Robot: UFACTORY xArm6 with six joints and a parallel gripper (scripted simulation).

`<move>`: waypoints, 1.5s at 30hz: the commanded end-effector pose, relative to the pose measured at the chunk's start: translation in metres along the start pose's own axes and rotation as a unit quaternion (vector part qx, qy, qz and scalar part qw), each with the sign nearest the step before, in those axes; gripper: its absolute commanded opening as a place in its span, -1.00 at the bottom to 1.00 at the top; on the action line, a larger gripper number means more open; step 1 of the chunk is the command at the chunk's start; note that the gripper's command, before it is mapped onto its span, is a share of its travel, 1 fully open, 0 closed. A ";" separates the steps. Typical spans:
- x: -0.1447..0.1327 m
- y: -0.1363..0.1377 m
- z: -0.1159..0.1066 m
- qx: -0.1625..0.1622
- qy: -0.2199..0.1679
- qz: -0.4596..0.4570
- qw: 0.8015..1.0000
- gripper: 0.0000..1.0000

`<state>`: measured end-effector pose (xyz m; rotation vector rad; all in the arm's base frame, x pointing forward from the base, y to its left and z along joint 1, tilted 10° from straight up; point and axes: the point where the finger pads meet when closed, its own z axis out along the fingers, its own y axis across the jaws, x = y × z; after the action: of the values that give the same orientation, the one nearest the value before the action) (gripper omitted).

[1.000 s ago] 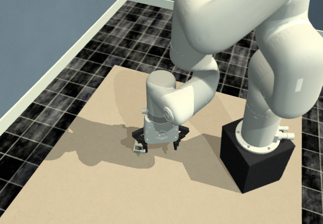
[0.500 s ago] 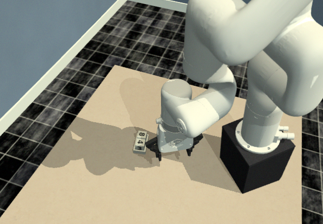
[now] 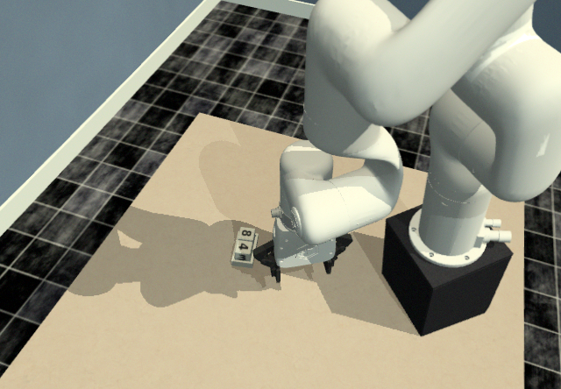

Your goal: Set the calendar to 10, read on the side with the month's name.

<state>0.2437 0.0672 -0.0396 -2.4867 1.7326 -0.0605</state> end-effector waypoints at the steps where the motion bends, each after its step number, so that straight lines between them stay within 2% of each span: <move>1: 0.000 -0.001 0.008 0.028 -0.001 -0.001 1.000 1.00; 22: 0.000 -0.002 0.050 0.028 -0.001 -0.001 1.000 1.00; 36: 0.000 -0.003 0.056 0.028 -0.001 -0.001 1.000 1.00; 45: 0.000 -0.003 0.072 0.028 -0.001 -0.001 1.000 1.00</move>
<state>0.2529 0.0727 -0.1052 -2.4613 1.7131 -0.0441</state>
